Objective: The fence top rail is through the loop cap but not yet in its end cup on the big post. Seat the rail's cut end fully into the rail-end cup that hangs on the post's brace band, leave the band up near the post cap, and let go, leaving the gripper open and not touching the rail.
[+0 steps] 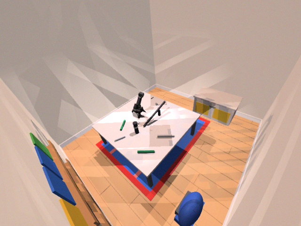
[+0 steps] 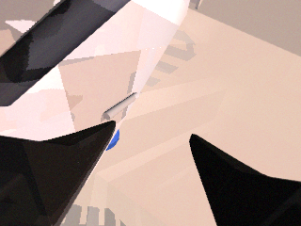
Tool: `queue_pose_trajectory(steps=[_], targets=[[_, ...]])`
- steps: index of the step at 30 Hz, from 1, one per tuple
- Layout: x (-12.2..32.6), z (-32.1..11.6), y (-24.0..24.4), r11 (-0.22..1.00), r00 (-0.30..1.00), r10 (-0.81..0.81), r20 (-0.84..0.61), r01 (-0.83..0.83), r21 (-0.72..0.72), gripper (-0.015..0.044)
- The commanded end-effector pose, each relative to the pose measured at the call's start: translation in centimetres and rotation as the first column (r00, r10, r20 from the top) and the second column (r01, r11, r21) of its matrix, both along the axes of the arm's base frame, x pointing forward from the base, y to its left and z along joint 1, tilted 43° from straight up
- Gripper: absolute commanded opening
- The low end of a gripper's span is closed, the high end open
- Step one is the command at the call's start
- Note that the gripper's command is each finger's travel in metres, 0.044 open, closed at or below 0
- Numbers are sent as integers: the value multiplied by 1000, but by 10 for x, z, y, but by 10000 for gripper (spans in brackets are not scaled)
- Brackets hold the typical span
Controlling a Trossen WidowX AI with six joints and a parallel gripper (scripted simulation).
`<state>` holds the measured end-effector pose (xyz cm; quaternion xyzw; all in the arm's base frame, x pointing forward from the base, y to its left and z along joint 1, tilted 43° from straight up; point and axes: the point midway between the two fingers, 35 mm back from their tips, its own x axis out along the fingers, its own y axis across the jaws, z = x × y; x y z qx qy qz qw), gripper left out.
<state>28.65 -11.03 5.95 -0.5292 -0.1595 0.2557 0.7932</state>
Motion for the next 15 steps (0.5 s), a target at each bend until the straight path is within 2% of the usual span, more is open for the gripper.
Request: queue_pose_trajectory(steps=[1,3,8,15], targets=[[1,0,-1,1000,1000,-3,-8,3,9,426],[11,-2,-9,996,997,-24,-78,30,81,440],[45,-9,-34,934,931,-55,-362,176,310,440],[70,-6,-47,765,692,24,-722,452,459,440]])
